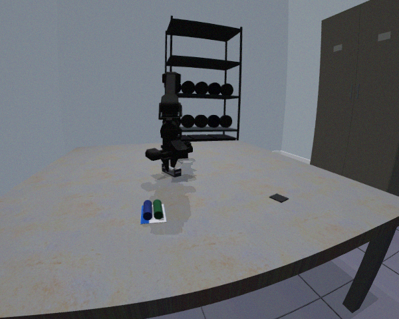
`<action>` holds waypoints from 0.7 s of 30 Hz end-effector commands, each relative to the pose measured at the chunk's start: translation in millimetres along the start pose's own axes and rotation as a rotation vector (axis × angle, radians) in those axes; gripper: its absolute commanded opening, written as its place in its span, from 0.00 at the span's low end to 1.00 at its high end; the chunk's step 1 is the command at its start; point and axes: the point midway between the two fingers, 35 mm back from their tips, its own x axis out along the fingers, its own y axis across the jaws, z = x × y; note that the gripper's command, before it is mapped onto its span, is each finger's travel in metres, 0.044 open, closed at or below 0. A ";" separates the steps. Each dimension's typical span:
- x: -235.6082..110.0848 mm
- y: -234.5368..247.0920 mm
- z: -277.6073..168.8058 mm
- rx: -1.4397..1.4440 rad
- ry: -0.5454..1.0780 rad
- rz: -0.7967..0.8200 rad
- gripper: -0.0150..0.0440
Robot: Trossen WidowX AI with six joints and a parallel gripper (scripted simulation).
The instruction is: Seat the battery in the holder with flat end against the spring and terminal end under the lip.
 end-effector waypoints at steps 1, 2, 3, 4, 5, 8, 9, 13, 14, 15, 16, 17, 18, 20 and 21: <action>0.0 0.2 -0.6 -0.002 0.001 0.000 0.46; 0.0 0.2 -0.6 -0.002 0.001 0.000 0.50; 0.0 0.2 -0.6 -0.002 0.001 0.000 0.54; 0.0 0.2 -0.6 -0.002 0.001 0.000 0.54; -0.6 0.3 -0.6 -0.002 0.001 0.000 0.54; -5.4 0.5 -1.0 -0.002 0.001 0.000 0.54; -7.7 0.6 -1.2 -0.001 0.001 0.001 0.54; -14.7 1.0 -1.9 0.000 0.001 0.001 0.54; -14.7 1.0 -1.9 0.000 0.001 0.001 0.54; -14.7 1.0 -1.9 0.000 0.001 0.001 0.54; -14.7 1.0 -1.9 0.000 0.001 0.001 0.54; -14.7 1.0 -1.9 0.000 0.001 0.001 0.54; -14.7 1.0 -1.9 0.000 0.001 0.001 0.54; -18.1 1.1 -2.4 0.000 0.004 0.003 0.63; -25.6 1.0 -2.5 0.000 0.003 0.003 0.67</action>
